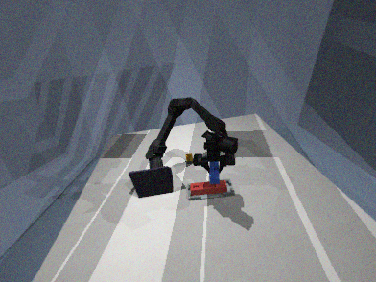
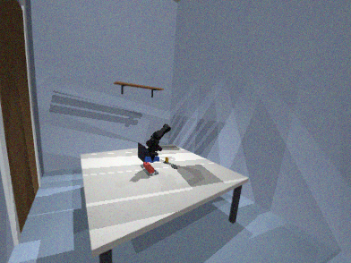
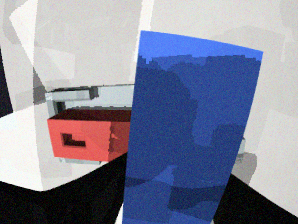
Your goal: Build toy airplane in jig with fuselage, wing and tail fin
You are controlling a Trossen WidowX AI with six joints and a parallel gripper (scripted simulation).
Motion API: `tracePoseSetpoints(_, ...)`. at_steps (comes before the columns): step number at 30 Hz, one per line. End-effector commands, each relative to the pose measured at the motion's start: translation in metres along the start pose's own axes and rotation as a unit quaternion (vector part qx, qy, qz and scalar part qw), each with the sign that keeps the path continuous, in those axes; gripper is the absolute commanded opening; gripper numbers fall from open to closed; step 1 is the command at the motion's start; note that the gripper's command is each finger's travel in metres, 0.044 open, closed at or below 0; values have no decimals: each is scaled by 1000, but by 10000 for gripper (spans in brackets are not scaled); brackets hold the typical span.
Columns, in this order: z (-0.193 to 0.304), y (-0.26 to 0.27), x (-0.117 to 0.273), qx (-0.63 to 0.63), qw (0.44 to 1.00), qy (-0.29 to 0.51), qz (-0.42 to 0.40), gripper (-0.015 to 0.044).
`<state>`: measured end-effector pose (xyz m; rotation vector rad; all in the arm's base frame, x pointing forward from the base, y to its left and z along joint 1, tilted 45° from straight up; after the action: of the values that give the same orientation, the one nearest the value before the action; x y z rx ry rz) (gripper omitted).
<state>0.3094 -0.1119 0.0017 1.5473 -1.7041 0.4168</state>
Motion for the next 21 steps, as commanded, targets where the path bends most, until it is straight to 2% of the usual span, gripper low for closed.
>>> tracePoseSetpoints(1, 15, 2, -4, 43, 999, -1, -1, 0)
tracePoseSetpoints(5, 22, 3, -7, 67, 998, -3, -2, 0)
tracePoseSetpoints(13, 22, 3, -7, 67, 998, -3, -2, 197)
tracePoseSetpoints(21, 22, 3, -7, 67, 998, -3, -2, 197)
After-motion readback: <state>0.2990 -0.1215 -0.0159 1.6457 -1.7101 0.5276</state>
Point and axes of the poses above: the point midway between the two fingers, 35 mm back from their tips, its own x axis back along the fingers, its own y axis across the jaws, z = x × y, the point moved 5 cm from there along x, back along the fingers, and after that the axes turned 11 degrees about -x, right-handed, at the moved point
